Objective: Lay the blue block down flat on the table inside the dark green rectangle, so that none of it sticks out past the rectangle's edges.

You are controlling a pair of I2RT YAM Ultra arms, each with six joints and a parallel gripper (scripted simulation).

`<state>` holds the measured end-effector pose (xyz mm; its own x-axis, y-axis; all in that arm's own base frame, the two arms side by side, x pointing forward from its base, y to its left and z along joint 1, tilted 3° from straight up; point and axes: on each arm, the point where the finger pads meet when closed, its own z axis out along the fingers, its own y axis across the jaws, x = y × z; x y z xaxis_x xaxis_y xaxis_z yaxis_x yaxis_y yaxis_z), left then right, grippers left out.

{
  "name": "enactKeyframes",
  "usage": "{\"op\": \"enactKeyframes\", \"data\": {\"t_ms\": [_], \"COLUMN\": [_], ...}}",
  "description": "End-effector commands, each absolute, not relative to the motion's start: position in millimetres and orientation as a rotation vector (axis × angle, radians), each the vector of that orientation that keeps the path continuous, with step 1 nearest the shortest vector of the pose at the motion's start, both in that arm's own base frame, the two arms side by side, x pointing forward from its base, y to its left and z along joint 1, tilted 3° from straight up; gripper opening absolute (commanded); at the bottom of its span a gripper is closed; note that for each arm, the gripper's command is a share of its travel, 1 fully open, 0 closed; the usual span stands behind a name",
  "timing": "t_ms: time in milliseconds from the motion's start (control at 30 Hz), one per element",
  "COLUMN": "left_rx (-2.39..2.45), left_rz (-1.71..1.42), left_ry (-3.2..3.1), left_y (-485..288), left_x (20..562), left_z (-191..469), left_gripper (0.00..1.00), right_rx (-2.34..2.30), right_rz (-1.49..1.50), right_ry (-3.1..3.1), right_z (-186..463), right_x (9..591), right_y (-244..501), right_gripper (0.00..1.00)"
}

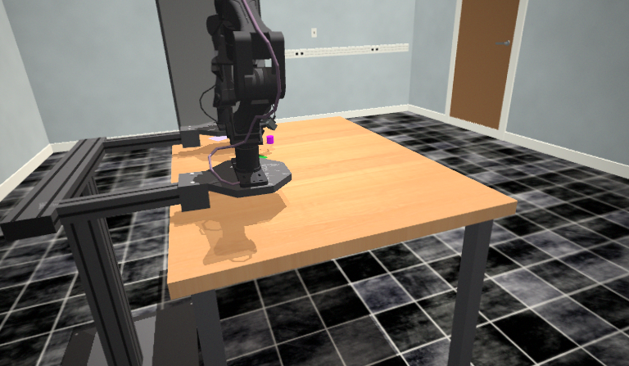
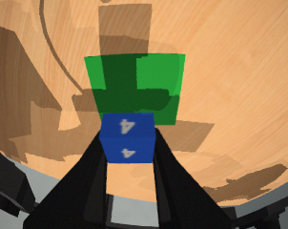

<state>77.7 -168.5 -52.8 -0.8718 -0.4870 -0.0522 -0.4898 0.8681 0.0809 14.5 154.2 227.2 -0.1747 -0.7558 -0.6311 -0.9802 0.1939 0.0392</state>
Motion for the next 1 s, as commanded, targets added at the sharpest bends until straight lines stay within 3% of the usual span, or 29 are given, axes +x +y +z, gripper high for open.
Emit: {"op": "enactKeyframes", "data": {"t_ms": [0,967], "left_rx": [-0.81,-0.809], "left_rz": [0.141,0.141], "left_ry": [2.985,2.985], "left_y": [-166,-166], "left_x": [82,82], "left_z": [-64,-85], "left_gripper": [0.27,0.27], "right_rx": [-1.609,-1.609], "right_rz": [0.626,0.626], "right_ry": [1.991,1.991], "right_z": [229,229], "right_x": [15,15], "right_y": [155,155], "right_gripper": [1.0,1.0]}}
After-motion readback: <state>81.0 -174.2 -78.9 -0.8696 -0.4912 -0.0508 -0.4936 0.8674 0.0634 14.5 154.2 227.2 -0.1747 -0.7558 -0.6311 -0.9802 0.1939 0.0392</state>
